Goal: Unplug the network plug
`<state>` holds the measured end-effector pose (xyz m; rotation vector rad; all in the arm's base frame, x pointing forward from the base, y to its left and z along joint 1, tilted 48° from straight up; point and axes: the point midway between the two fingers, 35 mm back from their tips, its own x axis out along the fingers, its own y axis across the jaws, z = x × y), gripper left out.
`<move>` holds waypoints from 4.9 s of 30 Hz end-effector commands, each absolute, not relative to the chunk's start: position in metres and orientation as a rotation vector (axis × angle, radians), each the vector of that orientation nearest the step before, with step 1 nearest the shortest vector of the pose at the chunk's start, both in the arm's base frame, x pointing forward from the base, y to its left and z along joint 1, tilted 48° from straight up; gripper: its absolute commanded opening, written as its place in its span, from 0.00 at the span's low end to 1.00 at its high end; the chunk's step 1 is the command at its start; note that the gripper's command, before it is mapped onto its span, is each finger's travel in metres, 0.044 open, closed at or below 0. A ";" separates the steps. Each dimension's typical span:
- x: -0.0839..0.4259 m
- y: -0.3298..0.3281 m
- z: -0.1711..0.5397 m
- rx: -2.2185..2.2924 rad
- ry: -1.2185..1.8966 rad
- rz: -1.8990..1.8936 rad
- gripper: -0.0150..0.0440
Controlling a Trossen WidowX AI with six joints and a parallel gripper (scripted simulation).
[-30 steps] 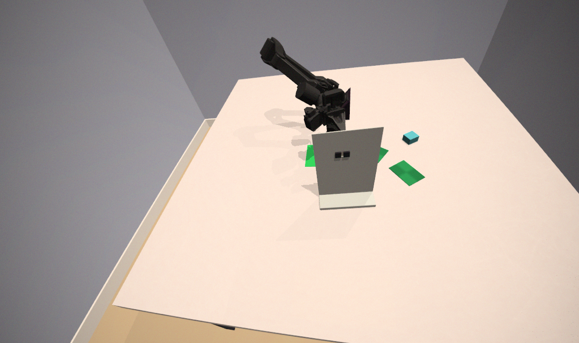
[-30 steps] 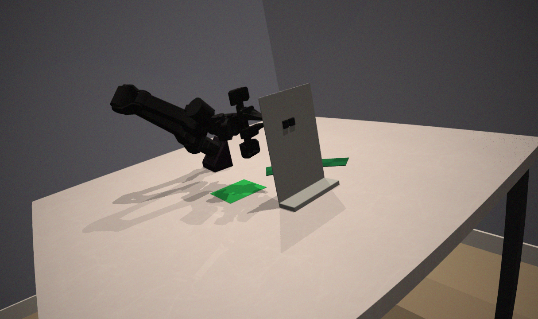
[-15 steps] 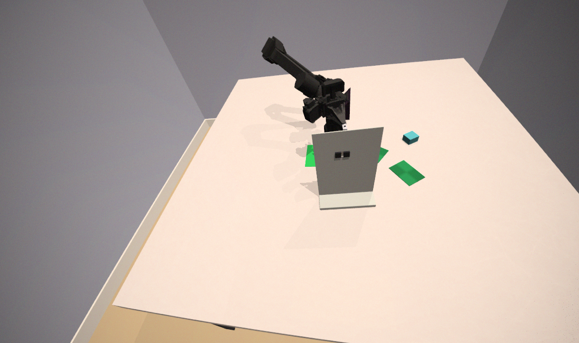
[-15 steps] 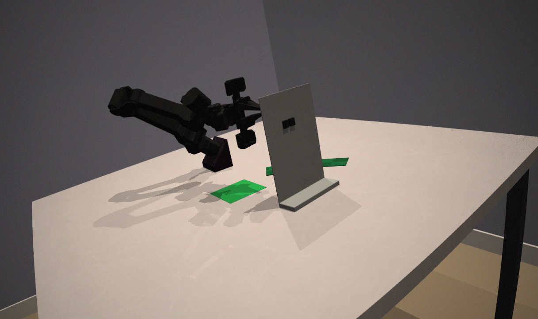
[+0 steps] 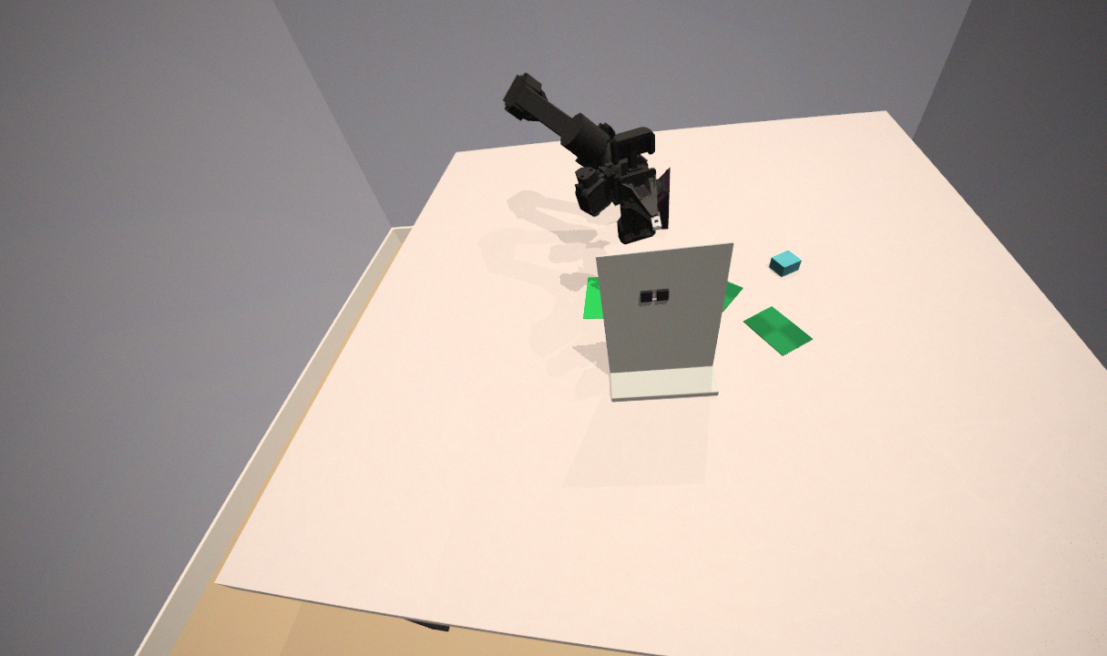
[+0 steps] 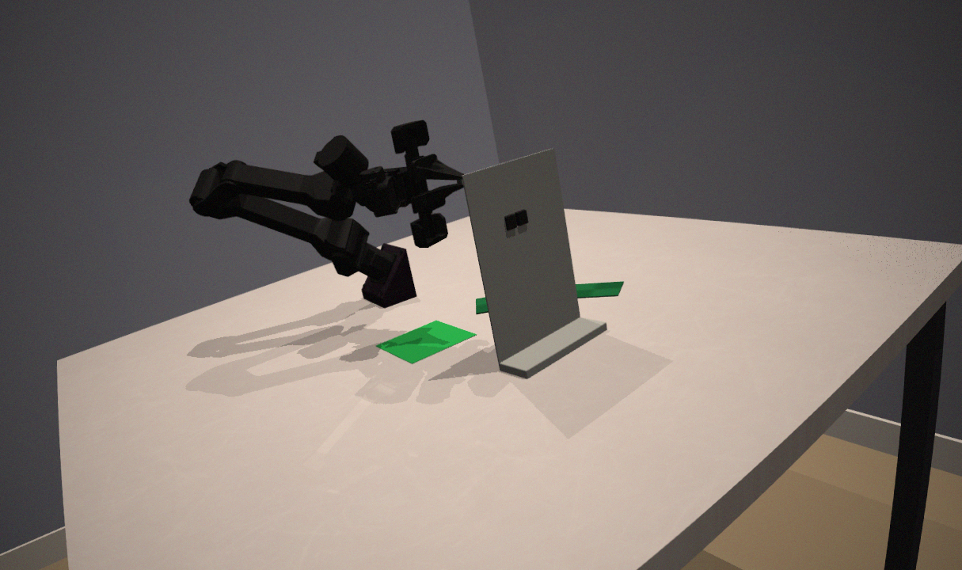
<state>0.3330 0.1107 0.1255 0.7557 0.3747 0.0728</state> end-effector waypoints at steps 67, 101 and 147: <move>0.261 -0.040 0.065 0.817 0.111 -1.067 0.25; 0.259 -0.064 0.045 0.814 0.108 -1.063 0.25; 0.254 -0.066 0.045 0.813 0.102 -1.063 0.52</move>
